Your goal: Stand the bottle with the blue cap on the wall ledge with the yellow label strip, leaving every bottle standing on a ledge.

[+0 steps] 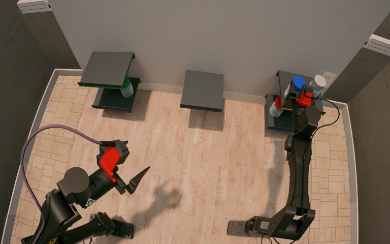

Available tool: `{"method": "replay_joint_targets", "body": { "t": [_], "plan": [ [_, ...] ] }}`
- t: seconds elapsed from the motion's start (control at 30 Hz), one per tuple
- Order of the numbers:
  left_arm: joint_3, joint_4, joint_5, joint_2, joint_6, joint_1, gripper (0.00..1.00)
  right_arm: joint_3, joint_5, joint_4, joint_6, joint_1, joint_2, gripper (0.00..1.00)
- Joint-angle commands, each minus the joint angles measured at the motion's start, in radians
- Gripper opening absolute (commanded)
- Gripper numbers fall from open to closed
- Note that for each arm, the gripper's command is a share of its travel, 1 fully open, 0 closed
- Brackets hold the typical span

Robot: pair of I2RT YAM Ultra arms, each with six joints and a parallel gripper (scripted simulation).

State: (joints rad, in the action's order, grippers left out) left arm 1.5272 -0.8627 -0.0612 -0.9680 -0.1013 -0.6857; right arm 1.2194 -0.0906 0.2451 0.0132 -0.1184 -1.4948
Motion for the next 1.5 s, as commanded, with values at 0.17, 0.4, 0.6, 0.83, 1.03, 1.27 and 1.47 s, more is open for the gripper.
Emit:
{"method": "replay_joint_targets", "body": {
  "t": [0.17, 0.4, 0.6, 0.83, 1.03, 1.27, 1.47],
  "plan": [
    [0.034, -0.024, -0.007, 0.007, 0.002, -0.008, 0.89, 0.012, -0.008, 0.091, -0.01, 0.0, 0.046, 0.5],
    [0.034, -0.024, -0.007, 0.007, 0.002, -0.008, 0.89, 0.012, -0.002, 0.091, -0.003, 0.0, 0.037, 0.61],
    [0.034, -0.024, -0.007, 0.007, 0.002, -0.008, 0.89, -0.016, 0.009, 0.082, -0.011, 0.001, 0.057, 0.7],
    [0.034, -0.024, -0.007, 0.007, 0.002, -0.008, 0.89, -0.06, -0.005, 0.076, -0.004, -0.009, 0.106, 0.7],
    [0.034, -0.024, -0.007, 0.007, 0.002, -0.008, 0.89, -0.095, -0.026, 0.066, -0.017, -0.026, 0.15, 0.7],
    [0.034, -0.024, -0.007, 0.007, 0.002, -0.008, 0.89, -0.262, -0.052, -0.018, -0.02, -0.053, 0.388, 0.7],
    [0.034, -0.024, -0.007, 0.007, 0.002, -0.008, 0.89, -0.253, -0.052, -0.035, -0.009, -0.051, 0.435, 0.7]
  ]
}}
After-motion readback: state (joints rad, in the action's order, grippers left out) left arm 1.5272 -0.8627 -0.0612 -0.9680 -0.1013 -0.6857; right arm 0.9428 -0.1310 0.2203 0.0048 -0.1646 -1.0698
